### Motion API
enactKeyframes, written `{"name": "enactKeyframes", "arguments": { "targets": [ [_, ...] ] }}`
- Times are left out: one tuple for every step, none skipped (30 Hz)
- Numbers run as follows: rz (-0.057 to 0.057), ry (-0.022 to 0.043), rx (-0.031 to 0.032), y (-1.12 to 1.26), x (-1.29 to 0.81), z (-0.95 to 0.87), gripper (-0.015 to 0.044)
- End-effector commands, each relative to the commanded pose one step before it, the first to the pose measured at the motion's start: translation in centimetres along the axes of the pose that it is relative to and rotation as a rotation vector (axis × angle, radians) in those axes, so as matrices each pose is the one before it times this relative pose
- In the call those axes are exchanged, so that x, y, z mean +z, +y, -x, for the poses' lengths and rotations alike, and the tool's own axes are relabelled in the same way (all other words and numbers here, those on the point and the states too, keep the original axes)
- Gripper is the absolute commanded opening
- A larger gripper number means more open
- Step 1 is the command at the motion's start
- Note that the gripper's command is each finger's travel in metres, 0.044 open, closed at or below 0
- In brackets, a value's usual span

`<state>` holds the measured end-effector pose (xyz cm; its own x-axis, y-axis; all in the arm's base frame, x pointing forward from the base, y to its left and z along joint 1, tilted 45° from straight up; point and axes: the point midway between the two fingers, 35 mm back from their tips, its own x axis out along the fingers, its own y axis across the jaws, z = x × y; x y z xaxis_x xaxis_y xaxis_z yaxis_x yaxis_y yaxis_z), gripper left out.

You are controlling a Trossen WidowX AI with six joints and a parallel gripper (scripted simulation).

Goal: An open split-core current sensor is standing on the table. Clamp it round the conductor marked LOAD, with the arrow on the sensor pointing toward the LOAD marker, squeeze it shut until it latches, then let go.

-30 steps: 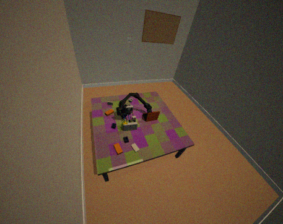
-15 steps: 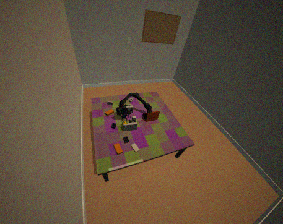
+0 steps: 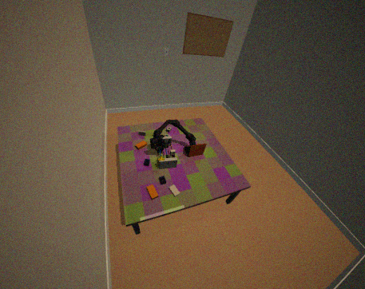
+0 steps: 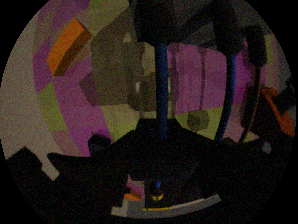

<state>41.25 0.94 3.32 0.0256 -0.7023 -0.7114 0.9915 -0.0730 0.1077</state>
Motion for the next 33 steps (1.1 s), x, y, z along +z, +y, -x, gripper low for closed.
{"name": "enactKeyframes", "arguments": {
  "targets": [
    [0.0003, -0.00024, -0.00008, 0.001, 0.016, 0.017, 0.0262],
    [0.0, 0.0, 0.0, 0.0, 0.0, 0.0, 0.0262],
    [0.0, 0.0, 0.0, 0.0, 0.0, 0.0, 0.0262],
    [0.0, 0.0, 0.0, 0.0, 0.0, 0.0, 0.0262],
    [0.0, 0.0, 0.0, 0.0, 0.0, 0.0, 0.0262],
    [0.0, 0.0, 0.0, 0.0, 0.0, 0.0, 0.0262],
    [0.0, 0.0, 0.0, 0.0, 0.0, 0.0, 0.0262],
    [0.0, 0.0, 0.0, 0.0, 0.0, 0.0, 0.0262],
    [0.0, 0.0, 0.0, 0.0, 0.0, 0.0, 0.0288],
    [0.0, 0.0, 0.0, 0.0, 0.0, 0.0, 0.0314],
    [0.0, 0.0, 0.0, 0.0, 0.0, 0.0, 0.034],
    [0.0, 0.0, 0.0, 0.0, 0.0, 0.0, 0.0367],
    [0.0, 0.0, 0.0, 0.0, 0.0, 0.0, 0.0393],
    [0.0, 0.0, 0.0, 0.0, 0.0, 0.0, 0.0419],
    [0.0, 0.0, 0.0, 0.0, 0.0, 0.0, 0.044],
    [0.0, 0.0, 0.0, 0.0, 0.0, 0.0, 0.044],
    [0.0, 0.0, 0.0, 0.0, 0.0, 0.0, 0.044],
    [0.0, 0.0, 0.0, 0.0, 0.0, 0.0, 0.044],
    [0.0, 0.0, 0.0, 0.0, 0.0, 0.0, 0.044],
    [0.0, 0.0, 0.0, 0.0, 0.0, 0.0, 0.044],
    [0.0, 0.0, 0.0, 0.0, 0.0, 0.0, 0.044],
    [0.0, 0.0, 0.0, 0.0, 0.0, 0.0, 0.044],
    [0.0, 0.0, 0.0, 0.0, 0.0, 0.0, 0.044],
    [0.0001, -0.00057, 0.00693, -0.047, -0.017, 0.282, 0.044],
    [0.0002, -0.0015, 0.02078, -0.148, -0.047, 0.84, 0.044],
    [0.0001, -0.00181, 0.03465, -0.257, -0.068, 1.385, 0.044],
    [-0.0002, -0.00108, 0.0448, -0.341, -0.067, 1.766, 0.044],
    [-0.0007, 0.00036, 0.04525, -0.344, -0.044, 1.756, 0.044],
    [-0.0012, 0.00178, 0.04465, -0.338, -0.02, 1.706, 0.044],
    [-0.0012, 0.00225, 0.03333, -0.243, 0.0, 1.258, 0.044],
    [-0.0009, 0.00183, 0.02106, -0.148, 0.006, 0.788, 0.044],
    [-0.0003, 0.00071, 0.0073, -0.049, 0.003, 0.272, 0.044],
    [0.0, 0.00002, 0.00022, -0.001, 0.0, 0.008, 0.044]
  ]
}}
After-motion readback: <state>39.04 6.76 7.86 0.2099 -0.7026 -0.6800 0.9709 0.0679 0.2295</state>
